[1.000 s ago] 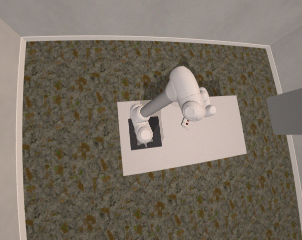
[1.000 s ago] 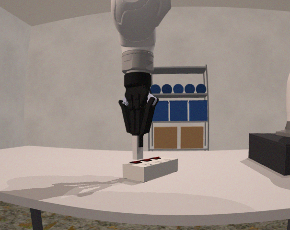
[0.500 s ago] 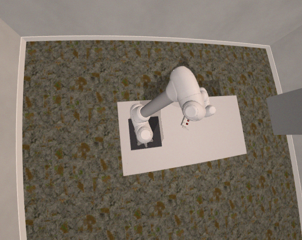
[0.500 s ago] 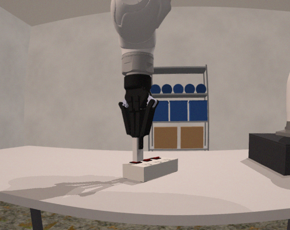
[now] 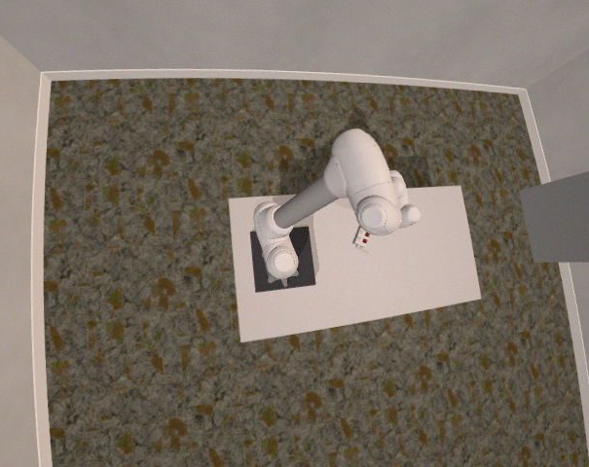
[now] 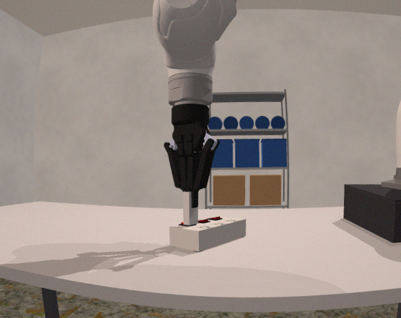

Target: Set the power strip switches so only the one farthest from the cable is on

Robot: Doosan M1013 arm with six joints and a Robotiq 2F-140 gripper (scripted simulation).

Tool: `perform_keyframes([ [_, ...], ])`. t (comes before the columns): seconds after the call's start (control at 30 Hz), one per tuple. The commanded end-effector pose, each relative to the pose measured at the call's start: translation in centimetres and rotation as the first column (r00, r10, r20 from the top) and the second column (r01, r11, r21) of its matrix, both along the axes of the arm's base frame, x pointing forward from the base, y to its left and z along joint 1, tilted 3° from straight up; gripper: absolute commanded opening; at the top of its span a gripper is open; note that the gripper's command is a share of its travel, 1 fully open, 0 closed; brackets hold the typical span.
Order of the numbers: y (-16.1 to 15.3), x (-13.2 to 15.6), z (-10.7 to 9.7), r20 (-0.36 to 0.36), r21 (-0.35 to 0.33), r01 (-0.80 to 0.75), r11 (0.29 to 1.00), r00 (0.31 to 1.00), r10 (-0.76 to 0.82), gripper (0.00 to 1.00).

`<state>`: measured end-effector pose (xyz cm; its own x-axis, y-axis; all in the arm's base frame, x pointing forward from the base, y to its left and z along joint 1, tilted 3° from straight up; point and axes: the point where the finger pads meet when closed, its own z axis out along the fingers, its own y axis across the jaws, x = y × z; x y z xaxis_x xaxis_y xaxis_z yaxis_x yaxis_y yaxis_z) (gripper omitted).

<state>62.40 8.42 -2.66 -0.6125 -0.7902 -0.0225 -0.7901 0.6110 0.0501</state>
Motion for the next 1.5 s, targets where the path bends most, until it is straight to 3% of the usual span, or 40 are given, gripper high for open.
perform_keyframes([
  [0.0,0.0,0.0,0.0,0.0,0.0,0.0,1.0,1.0,0.0,0.0],
  [0.47,0.0,0.0,0.1,0.0,0.0,0.0,1.0,1.0,0.0,0.0],
  [1.03,-0.2,0.1,3.7,0.0,0.0,0.0,1.0,1.0,0.0,0.0],
  [1.47,-0.2,0.1,3.9,0.0,0.0,0.0,1.0,1.0,0.0,0.0],
])
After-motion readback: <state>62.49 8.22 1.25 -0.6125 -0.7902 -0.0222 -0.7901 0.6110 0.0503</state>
